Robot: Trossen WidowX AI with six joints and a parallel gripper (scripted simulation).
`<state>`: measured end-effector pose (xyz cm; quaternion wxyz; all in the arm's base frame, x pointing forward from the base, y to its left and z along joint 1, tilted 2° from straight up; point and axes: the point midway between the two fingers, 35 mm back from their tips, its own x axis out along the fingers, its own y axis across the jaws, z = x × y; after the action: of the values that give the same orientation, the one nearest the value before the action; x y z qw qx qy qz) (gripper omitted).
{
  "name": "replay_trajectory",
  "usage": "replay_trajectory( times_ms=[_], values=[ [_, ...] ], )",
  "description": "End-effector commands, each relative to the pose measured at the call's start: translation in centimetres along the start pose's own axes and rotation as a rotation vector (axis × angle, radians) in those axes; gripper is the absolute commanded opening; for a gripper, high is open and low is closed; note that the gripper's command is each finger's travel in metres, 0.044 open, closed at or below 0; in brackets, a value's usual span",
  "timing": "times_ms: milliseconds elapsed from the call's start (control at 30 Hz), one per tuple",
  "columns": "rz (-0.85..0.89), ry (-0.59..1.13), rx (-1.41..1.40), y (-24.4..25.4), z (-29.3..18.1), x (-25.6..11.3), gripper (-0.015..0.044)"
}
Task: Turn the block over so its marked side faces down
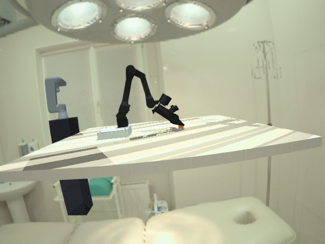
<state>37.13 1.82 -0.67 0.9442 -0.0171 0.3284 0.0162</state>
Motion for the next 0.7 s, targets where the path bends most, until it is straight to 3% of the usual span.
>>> replay_trajectory(
  times_ms=[0,167,667],
  values=[
    [-0.005,0.177,0.002,0.0,2.5,-2.1,0.044],
    [-0.006,0.338,0.002,-0.1,3.8,-6.1,0.044],
    [-0.006,0.349,0.002,-0.1,3.9,-6.3,0.044]
  ],
)
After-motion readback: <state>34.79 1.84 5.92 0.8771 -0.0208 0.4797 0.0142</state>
